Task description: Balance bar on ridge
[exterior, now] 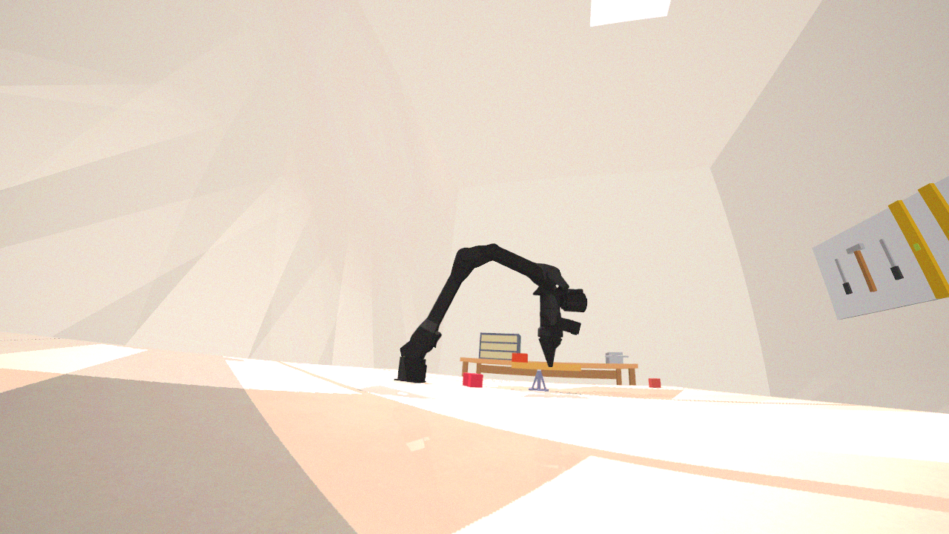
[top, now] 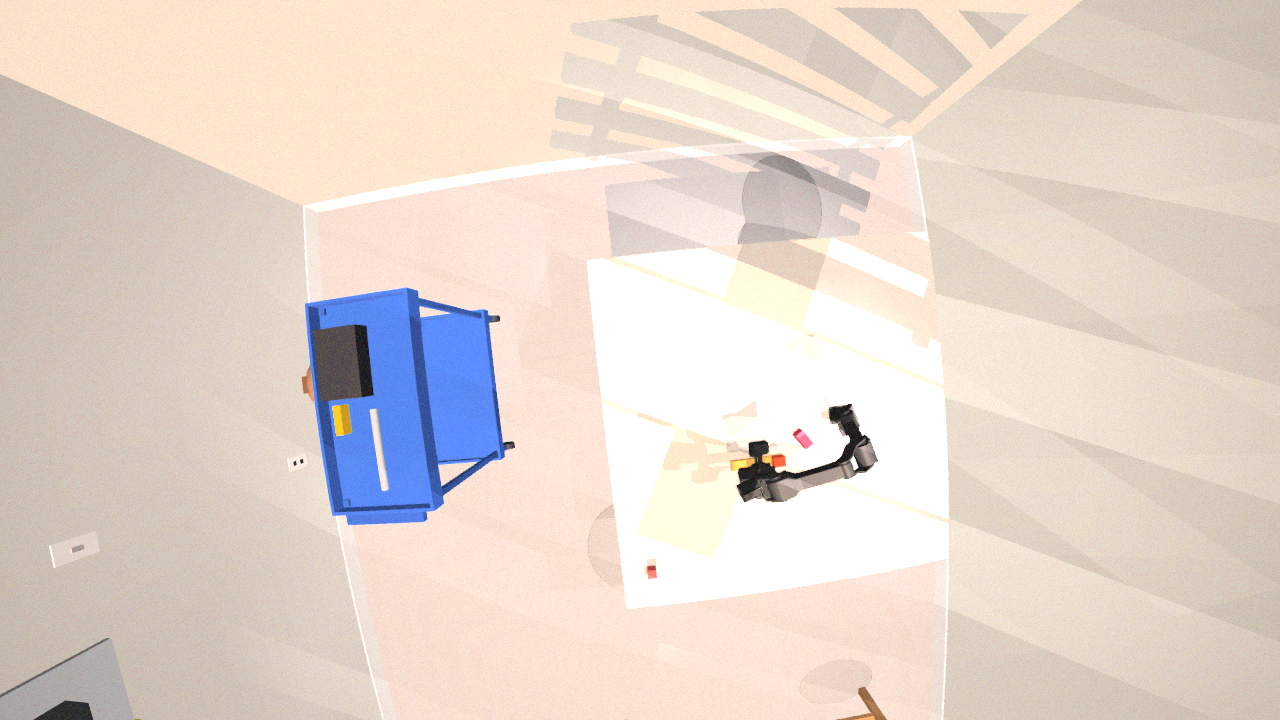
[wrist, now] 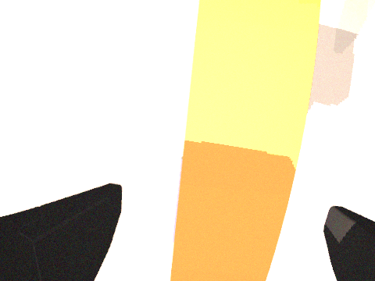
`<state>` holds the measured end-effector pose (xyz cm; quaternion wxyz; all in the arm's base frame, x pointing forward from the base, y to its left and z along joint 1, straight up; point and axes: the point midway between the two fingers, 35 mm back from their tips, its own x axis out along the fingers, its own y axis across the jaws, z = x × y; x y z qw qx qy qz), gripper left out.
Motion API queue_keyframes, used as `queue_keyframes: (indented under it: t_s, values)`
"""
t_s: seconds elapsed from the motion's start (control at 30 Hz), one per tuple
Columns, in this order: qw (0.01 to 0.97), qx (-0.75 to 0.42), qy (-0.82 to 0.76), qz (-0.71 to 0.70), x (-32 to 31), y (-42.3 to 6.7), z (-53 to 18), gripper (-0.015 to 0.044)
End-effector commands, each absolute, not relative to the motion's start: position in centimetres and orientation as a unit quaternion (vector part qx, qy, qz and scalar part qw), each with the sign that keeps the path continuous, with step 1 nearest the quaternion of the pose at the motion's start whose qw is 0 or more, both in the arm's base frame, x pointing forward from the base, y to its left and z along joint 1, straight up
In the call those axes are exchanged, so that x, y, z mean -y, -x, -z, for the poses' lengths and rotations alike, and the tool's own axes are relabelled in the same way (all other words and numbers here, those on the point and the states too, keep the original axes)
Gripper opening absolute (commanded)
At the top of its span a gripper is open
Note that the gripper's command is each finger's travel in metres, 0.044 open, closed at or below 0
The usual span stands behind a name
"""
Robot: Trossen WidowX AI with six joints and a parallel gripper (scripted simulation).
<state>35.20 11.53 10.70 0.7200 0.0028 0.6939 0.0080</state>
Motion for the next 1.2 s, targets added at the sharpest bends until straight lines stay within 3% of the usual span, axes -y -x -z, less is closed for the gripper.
queue_keyframes:
  t_s: [0.0, 0.13, 0.43, 1.17]
  values:
    - [0.720, -0.694, -0.003, -0.008, -11.5, -35.2, -10.7, 0.0440]
    - [0.720, -0.693, -0.003, -0.008, -11.6, -35.3, -11.4, 0.0440]
    - [0.726, -0.688, -0.005, -0.010, -11.4, -34.9, -20.5, 0.0440]
    - [0.726, -0.688, -0.005, -0.010, -11.4, -34.8, -20.7, 0.0440]
